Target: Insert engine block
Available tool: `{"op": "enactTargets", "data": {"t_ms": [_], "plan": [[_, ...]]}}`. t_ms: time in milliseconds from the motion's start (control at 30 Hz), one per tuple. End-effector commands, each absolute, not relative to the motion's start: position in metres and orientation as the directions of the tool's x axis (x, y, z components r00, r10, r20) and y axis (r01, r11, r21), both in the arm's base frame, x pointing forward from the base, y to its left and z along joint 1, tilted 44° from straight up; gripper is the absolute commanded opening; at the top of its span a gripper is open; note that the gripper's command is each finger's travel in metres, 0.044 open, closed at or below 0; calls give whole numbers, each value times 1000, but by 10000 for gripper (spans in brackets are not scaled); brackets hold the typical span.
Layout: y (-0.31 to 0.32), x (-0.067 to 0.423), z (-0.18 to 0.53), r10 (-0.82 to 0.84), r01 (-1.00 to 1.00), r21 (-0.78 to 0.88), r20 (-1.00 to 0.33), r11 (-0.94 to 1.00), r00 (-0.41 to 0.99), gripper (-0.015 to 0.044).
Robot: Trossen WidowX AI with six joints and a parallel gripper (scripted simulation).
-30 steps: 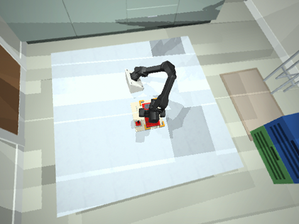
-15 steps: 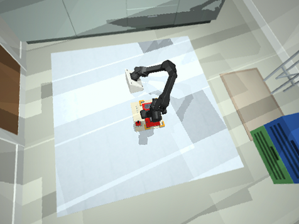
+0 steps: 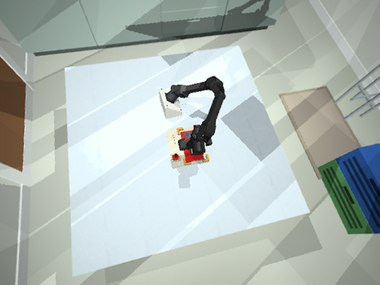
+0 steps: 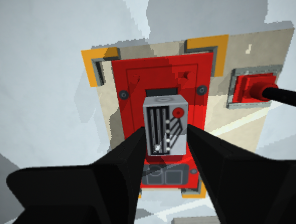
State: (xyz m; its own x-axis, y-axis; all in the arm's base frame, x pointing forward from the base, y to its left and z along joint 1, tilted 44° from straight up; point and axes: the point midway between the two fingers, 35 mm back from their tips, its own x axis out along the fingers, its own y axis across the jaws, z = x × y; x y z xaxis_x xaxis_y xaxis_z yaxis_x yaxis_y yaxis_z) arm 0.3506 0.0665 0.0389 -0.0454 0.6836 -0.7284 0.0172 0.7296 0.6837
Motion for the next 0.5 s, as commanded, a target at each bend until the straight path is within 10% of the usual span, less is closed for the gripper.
{"op": "enactTargets", "data": {"t_ms": [0,467], "plan": [[67,350,40,686,28,685,-727,728,-44,159],[67,350,40,686,122,677,-727,725,-44,159]]}}
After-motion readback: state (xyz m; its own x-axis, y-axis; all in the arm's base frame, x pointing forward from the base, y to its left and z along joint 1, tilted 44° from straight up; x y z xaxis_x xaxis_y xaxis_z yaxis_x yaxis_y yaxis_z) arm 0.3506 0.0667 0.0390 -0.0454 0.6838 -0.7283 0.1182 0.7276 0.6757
